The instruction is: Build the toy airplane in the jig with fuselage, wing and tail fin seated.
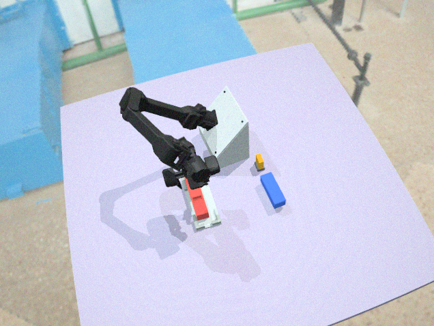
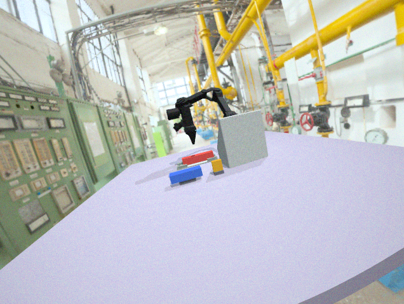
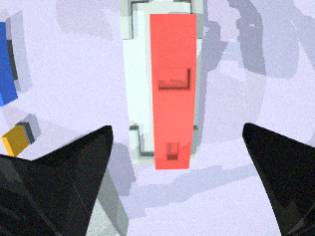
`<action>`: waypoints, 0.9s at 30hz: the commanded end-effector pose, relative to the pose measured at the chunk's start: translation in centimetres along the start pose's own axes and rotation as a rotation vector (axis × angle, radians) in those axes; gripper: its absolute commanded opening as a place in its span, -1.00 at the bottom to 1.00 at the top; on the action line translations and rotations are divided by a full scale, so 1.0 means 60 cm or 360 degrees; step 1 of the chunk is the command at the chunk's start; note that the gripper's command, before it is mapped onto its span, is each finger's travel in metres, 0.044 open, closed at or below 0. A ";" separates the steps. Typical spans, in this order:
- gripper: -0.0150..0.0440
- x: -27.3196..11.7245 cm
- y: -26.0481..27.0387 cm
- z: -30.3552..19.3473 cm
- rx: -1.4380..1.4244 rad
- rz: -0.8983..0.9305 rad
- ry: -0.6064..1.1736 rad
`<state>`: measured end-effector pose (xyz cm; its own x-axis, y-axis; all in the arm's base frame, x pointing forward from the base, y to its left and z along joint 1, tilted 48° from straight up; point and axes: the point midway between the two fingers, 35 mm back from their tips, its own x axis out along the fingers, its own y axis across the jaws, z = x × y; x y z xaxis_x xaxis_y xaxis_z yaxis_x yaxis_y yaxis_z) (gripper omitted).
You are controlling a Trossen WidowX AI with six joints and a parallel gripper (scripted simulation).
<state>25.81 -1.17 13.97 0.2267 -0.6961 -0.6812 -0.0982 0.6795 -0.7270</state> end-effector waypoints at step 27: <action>1.00 -0.042 0.244 0.109 -0.0166 0.0068 0.0013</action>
<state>29.52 8.73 9.10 0.2193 -0.6663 -0.7127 -0.2101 0.6811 -0.7014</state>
